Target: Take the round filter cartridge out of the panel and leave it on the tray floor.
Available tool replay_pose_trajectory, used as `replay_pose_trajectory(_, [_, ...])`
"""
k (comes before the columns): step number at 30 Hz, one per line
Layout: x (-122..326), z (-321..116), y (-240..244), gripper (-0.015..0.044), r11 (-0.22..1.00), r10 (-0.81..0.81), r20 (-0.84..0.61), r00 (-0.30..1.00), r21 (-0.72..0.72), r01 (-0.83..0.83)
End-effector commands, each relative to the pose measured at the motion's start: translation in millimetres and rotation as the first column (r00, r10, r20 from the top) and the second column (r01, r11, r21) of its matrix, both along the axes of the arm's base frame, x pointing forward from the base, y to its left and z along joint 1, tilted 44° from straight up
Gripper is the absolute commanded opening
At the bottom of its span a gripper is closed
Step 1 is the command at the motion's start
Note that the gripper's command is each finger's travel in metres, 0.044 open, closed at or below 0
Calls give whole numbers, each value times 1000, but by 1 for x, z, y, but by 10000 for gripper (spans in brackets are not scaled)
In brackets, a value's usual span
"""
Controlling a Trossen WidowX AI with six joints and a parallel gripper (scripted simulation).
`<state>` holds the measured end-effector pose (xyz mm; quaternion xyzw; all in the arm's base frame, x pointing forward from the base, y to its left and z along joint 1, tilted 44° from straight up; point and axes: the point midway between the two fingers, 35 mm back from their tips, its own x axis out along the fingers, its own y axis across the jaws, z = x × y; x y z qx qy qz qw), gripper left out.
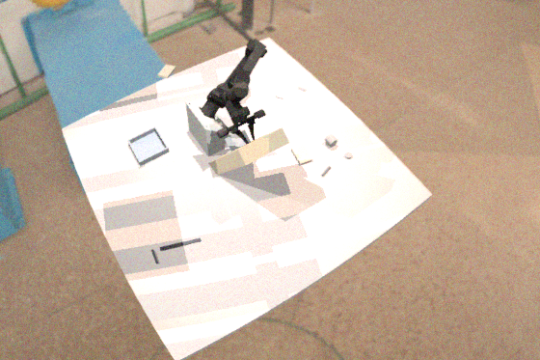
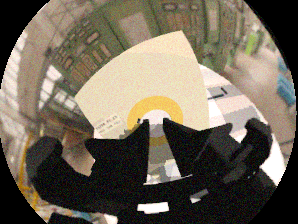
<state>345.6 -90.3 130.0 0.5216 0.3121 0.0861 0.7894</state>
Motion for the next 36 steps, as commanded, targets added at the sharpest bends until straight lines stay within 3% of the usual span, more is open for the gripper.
replay_pose_trajectory(1, [3, -3, 4, 0, 995, -37, -64, 997, 93, 43])
replay_pose_trajectory(12, [3, -3, 4, 0, 908, -139, -262, 955, 351, 228])
replay_pose_trajectory(36, [-58, 28, -33, 0, 938, -121, -218, 968, 294, 183])
